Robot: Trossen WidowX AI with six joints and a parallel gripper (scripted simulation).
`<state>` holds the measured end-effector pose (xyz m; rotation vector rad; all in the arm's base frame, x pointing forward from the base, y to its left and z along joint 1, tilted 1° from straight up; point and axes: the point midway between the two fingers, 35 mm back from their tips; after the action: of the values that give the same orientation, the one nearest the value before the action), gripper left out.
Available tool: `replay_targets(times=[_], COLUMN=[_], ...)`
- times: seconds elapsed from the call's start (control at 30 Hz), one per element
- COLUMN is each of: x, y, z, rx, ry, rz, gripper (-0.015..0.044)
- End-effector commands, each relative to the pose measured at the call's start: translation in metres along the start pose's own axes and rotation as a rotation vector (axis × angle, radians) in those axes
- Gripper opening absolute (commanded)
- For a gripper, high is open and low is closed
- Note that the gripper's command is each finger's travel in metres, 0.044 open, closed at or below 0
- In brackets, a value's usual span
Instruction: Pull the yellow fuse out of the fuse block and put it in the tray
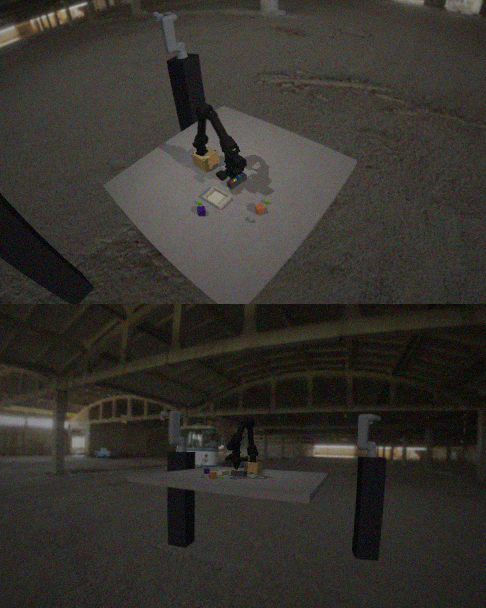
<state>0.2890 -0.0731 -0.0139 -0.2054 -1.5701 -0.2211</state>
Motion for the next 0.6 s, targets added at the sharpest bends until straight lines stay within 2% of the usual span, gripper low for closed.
replay_targets(times=[0.0, 0.57], x=[0.0041, 0.0125], y=[0.0001, 0.0001], z=[-0.0008, -0.0007], rx=[-0.001, -0.002], ry=[-0.006, -0.005], rz=[-0.001, -0.002], gripper=[0.0000, 0.0000])
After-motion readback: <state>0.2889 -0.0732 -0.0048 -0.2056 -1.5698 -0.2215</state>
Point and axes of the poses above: the point midway between the two fingers, 35 mm back from their tips, its own x axis back along the fingers, its own y axis across the jaws, z = x × y, and after that the axes turned 2 degrees about x, right-handed
